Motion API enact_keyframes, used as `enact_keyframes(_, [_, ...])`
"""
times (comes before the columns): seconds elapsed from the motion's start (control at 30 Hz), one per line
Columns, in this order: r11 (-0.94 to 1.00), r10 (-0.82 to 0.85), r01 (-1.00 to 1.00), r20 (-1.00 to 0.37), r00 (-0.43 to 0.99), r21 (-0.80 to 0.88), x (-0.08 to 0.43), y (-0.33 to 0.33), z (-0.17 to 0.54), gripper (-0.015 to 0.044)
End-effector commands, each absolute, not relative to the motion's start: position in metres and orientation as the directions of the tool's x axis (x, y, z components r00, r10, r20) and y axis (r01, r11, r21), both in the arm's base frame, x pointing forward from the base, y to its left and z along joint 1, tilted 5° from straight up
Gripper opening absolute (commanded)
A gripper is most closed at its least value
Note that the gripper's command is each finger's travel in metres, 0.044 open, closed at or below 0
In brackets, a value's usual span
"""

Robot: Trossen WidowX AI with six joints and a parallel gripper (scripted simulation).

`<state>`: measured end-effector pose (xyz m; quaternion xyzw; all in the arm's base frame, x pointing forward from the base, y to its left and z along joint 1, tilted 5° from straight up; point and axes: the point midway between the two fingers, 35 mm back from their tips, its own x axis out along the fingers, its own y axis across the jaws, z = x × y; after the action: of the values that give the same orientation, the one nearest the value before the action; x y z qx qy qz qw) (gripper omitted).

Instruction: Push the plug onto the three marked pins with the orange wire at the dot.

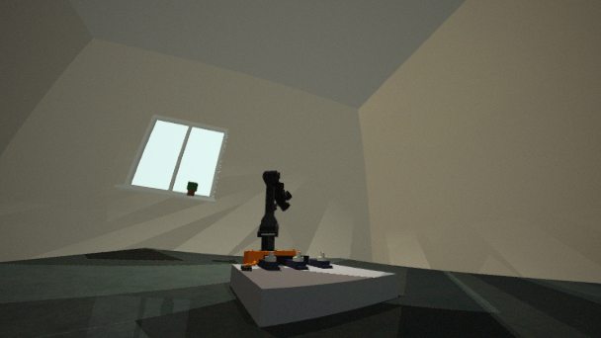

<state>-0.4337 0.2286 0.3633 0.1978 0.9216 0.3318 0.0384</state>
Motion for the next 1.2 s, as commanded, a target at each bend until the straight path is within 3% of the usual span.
enact_keyframes(0.0, [0.700, 0.392, 0.340, 0.061, -0.918, 0.628, -0.433, 0.229, 0.363, 0.0374])
enact_keyframes(0.33, [0.591, 0.495, 0.387, 0.061, -0.867, 0.708, -0.398, 0.271, 0.365, 0.0115])
enact_keyframes(0.93, [0.382, 0.684, 0.426, 0.059, -0.727, 0.820, -0.315, 0.340, 0.367, 0.0115])
enact_keyframes(1.17, [0.250, 0.776, 0.392, 0.059, -0.628, 0.885, -0.262, 0.370, 0.367, 0.0115])
